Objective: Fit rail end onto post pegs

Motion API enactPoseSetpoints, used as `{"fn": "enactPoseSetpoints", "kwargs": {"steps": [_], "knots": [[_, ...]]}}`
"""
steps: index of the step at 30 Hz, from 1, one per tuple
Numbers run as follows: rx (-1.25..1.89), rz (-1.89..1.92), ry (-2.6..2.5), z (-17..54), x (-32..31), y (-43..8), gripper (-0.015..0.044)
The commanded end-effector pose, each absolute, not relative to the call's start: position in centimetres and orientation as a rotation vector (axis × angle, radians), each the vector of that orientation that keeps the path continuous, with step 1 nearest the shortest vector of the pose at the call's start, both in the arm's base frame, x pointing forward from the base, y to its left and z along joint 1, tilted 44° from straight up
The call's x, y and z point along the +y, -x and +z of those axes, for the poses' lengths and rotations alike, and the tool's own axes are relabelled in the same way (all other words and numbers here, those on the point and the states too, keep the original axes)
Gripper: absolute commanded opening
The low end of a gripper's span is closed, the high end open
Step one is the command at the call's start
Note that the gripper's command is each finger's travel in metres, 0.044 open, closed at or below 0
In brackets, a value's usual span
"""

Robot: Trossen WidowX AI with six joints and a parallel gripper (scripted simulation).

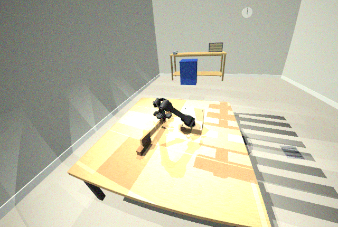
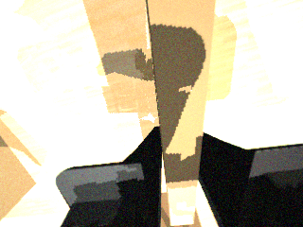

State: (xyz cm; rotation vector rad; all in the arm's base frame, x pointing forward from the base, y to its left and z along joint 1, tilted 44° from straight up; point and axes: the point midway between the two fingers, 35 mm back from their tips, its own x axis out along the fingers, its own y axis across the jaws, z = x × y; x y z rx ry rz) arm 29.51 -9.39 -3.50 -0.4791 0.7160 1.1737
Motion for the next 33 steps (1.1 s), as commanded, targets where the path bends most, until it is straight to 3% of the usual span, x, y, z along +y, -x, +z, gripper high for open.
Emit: {"fn": "enactPoseSetpoints", "kwargs": {"steps": [1, 33], "knots": [[0.706, 1.165, 0.485, -3.1, -9.8, -29.8, 0.0], [0.707, 1.165, 0.485, -2.0, -10.9, -29.5, 0.0]]}}
